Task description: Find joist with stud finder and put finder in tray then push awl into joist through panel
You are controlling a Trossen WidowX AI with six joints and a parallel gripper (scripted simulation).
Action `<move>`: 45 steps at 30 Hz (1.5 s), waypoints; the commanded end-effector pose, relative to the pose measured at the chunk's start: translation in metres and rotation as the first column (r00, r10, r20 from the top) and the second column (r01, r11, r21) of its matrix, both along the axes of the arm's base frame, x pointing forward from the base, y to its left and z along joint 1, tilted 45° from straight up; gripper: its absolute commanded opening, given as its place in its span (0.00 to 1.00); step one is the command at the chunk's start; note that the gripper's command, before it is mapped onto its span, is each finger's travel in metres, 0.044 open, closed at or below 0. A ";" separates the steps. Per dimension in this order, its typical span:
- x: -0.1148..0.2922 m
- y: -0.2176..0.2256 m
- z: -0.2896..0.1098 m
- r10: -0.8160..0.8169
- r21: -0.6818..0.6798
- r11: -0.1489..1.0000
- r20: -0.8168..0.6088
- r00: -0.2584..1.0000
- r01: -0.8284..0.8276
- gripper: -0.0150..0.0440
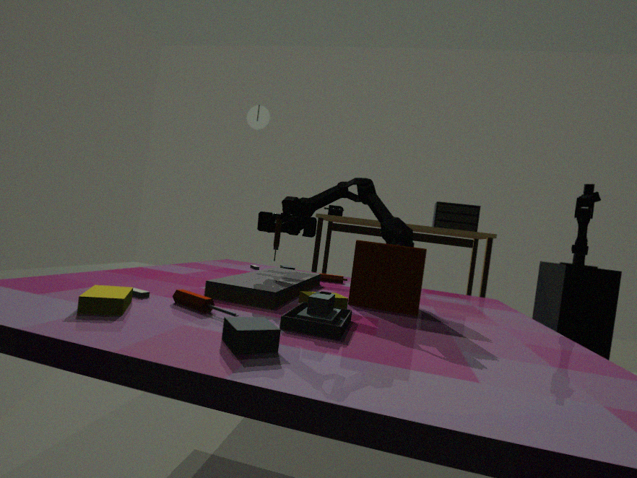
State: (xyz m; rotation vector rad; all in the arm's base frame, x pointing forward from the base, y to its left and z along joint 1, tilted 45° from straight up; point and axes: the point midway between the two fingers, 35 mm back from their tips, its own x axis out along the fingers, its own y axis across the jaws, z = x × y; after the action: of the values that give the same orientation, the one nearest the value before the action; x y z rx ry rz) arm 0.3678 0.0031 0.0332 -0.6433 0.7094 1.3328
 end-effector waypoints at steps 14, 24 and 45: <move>0.000 -0.013 -0.013 0.002 0.005 1.000 0.006 1.000 -0.002 0.25; -0.002 -0.021 -0.021 0.002 0.005 1.000 0.005 1.000 -0.002 0.25; -0.004 -0.042 -0.042 0.002 0.004 1.000 0.005 1.000 -0.002 0.25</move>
State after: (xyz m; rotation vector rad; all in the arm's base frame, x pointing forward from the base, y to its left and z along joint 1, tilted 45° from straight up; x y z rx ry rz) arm 0.3629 -0.0357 -0.0060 -0.6369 0.7046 1.3349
